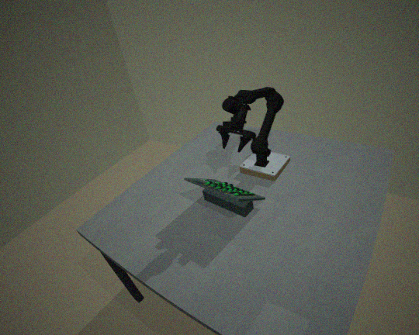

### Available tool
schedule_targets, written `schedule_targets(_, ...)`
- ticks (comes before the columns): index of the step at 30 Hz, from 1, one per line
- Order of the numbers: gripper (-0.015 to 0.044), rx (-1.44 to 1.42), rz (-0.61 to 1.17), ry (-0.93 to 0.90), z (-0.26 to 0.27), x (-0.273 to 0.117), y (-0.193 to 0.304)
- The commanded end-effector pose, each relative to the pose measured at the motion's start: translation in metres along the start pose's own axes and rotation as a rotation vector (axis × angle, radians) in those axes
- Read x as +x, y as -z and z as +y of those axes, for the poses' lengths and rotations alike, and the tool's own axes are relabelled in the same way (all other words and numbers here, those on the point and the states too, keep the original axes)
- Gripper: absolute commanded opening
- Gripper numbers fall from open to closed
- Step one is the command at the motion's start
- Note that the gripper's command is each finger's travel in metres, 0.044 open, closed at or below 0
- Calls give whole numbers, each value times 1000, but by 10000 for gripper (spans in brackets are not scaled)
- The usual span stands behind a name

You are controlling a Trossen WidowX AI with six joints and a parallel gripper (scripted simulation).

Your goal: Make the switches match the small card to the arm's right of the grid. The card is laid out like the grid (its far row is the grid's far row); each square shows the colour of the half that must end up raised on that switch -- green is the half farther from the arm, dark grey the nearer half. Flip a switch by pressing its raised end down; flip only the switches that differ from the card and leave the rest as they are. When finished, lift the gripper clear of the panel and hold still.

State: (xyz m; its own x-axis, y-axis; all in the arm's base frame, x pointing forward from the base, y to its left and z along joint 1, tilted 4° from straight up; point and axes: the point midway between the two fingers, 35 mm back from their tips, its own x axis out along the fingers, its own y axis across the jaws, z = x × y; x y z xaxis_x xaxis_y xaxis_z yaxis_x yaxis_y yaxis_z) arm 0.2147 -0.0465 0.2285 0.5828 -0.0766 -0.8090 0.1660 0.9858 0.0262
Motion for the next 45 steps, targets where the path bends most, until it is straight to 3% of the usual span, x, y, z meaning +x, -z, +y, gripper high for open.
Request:
schedule_targets(1, 374, 0, 1, 0, 1, 2, -1)
schedule_targets(9, 164, 11, 30, 5, 52, 98, -36)
schedule_targets(15, 6, 11, 30, 5, 54, 100, -37)
schedule_targets(21, 0, 12, 4, 6, 54, 134, -35)
schedule_targets(45, 0, 11, 2, 5, 54, 159, -34)
